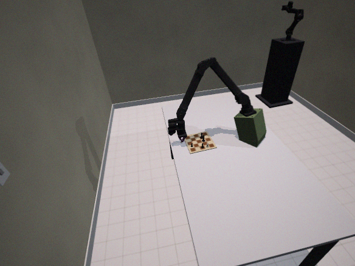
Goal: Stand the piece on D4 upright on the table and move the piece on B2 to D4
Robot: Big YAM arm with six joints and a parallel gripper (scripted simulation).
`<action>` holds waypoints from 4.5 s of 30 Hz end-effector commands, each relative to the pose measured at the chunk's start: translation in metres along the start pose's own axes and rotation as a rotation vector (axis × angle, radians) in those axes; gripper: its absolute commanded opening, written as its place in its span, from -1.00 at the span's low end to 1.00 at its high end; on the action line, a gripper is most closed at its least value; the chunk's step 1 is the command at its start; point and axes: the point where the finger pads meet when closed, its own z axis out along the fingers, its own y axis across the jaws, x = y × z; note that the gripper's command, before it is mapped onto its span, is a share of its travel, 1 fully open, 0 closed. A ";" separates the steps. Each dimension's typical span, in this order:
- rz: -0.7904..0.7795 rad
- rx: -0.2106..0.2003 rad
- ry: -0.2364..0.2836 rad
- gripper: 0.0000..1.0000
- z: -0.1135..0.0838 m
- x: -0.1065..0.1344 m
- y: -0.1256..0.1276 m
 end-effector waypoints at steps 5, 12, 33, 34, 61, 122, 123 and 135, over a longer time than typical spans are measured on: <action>0.006 0.004 -0.052 -1.00 -0.011 -0.027 -0.008; 0.006 0.004 -0.052 -1.00 -0.011 -0.027 -0.008; 0.006 0.004 -0.052 -1.00 -0.011 -0.027 -0.008; 0.006 0.004 -0.052 -1.00 -0.011 -0.027 -0.008; -0.005 0.004 -0.046 -1.00 -0.009 -0.026 -0.007; -0.003 0.004 -0.042 -1.00 0.000 -0.024 -0.008; -0.003 0.004 -0.042 -1.00 0.000 -0.024 -0.008; -0.003 0.004 -0.042 -0.87 0.000 -0.024 -0.008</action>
